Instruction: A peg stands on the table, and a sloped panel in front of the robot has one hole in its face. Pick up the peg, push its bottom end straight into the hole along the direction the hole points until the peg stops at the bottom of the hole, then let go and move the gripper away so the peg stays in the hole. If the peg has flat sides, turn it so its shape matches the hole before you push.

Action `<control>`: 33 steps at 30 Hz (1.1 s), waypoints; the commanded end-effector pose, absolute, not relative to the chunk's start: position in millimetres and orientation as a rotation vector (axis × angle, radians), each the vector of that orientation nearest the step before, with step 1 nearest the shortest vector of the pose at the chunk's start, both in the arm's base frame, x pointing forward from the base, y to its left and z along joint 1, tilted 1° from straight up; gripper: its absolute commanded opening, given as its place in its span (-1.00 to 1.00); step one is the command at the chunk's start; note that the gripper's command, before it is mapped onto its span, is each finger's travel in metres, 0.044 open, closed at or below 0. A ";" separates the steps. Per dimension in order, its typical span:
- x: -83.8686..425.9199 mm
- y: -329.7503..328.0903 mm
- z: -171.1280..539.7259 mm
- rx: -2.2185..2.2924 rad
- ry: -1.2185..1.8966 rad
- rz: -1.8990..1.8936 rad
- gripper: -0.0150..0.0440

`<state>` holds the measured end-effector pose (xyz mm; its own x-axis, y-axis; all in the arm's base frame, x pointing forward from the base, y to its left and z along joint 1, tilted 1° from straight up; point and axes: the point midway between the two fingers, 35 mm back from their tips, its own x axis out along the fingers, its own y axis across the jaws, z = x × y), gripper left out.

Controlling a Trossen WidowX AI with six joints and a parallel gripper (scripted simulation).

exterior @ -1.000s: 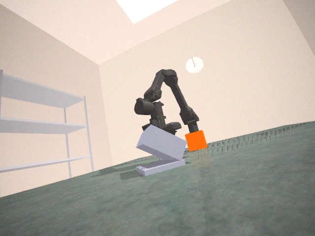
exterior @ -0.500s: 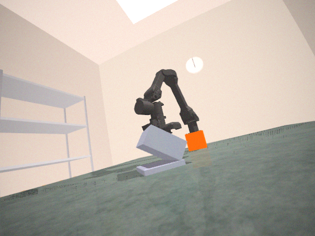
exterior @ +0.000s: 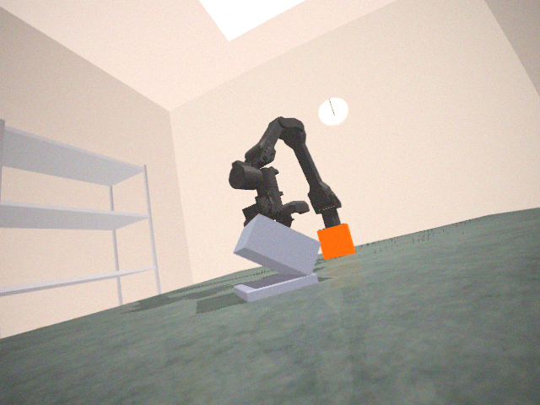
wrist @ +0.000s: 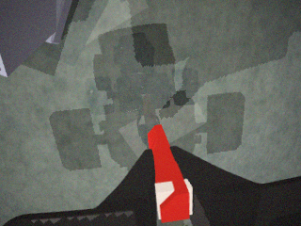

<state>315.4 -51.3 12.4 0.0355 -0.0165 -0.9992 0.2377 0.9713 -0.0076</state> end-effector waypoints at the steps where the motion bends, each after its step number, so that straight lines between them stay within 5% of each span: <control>1: 318.4 -51.5 38.6 0.177 1.507 -0.194 -0.49; 33: 323.7 -41.7 75.4 -0.083 1.498 -0.028 -0.49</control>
